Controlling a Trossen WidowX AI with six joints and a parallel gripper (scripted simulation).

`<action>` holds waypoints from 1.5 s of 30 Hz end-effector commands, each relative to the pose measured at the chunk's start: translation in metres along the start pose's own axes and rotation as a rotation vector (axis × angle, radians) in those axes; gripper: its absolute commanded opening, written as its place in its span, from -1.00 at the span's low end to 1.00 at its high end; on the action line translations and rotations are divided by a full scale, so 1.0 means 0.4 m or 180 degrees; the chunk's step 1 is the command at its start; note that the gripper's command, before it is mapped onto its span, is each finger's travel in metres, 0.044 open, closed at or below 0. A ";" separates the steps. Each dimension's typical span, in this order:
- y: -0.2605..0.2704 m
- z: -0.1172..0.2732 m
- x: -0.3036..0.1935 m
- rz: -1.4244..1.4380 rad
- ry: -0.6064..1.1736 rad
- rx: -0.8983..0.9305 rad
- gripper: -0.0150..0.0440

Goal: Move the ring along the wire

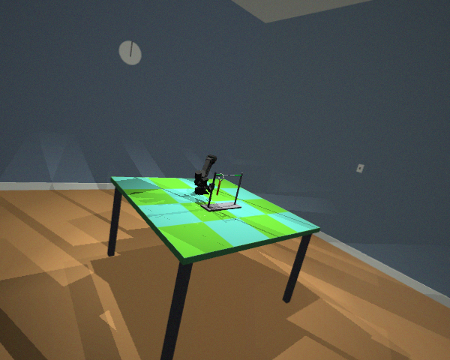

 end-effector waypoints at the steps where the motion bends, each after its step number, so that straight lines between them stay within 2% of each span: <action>1: 0.014 -0.024 0.041 0.0285 -0.0063 -0.0035 0.05; 9: 0.051 -0.070 0.094 0.0657 -0.0180 -0.0086 0.05; 45: 0.045 -0.172 0.114 0.0660 -0.0180 -0.0086 0.05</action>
Point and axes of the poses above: the point midway between the two fingers, 35 mm back from their tips, its own z axis back along the fingers, its own y axis across the jaws, x = y × z, the point moved 5 cm from there along z, back along the fingers, and after that the axes turned 13 degrees about -z, right-handed, at the moved point
